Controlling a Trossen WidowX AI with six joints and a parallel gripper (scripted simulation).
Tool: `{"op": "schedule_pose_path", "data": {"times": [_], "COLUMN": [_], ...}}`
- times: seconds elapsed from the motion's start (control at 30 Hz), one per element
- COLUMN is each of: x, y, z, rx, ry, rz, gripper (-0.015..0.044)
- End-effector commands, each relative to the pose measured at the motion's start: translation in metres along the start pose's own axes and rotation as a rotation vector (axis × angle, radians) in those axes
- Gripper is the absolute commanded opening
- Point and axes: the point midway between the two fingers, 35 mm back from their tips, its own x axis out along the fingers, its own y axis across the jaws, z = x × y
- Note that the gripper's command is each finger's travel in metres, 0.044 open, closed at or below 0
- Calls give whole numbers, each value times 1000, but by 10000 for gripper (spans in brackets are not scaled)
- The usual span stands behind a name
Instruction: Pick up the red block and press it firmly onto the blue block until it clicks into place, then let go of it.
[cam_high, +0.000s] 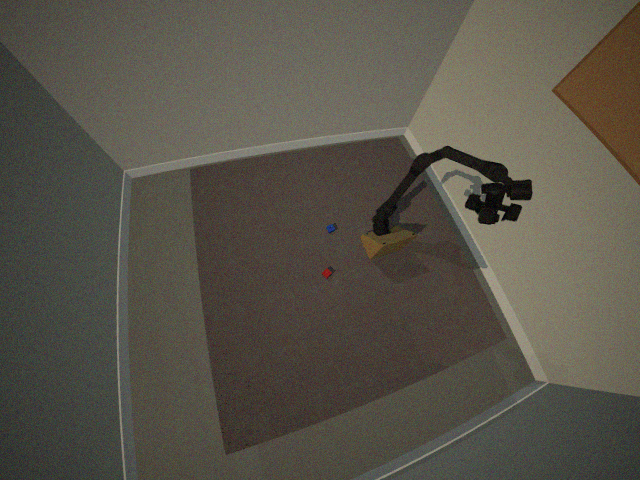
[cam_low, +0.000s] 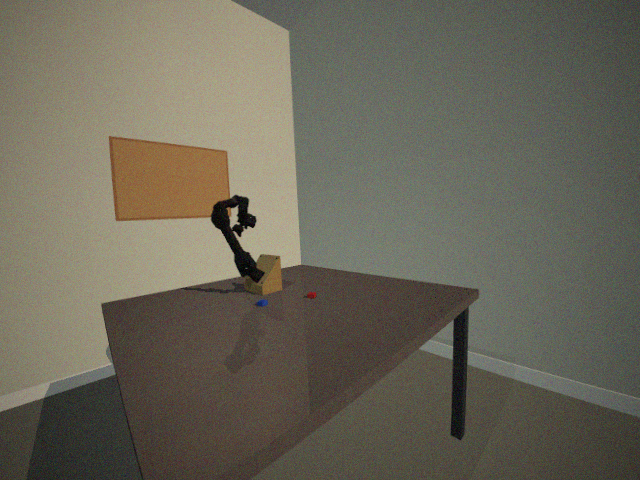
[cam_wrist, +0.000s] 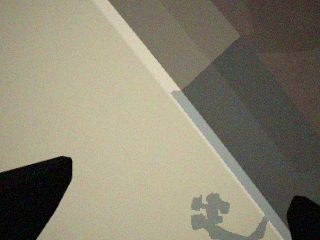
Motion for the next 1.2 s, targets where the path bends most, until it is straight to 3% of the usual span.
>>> {"op": "schedule_pose_path", "data": {"times": [0.0, 0.37, 0.53, 0.8, 1.17], "x": [47, 189, 205, 157, 43], "y": [-28, -171, -194, -101, -9], "z": [-29, -85, -87, -21, 127], "rx": [36, 168, 187, 147, 94], "ry": [-12, -202, -242, -236, -325], "rz": [-128, -530, -576, -394, -156], "gripper": [440, 440, 440, 440, 440]}}
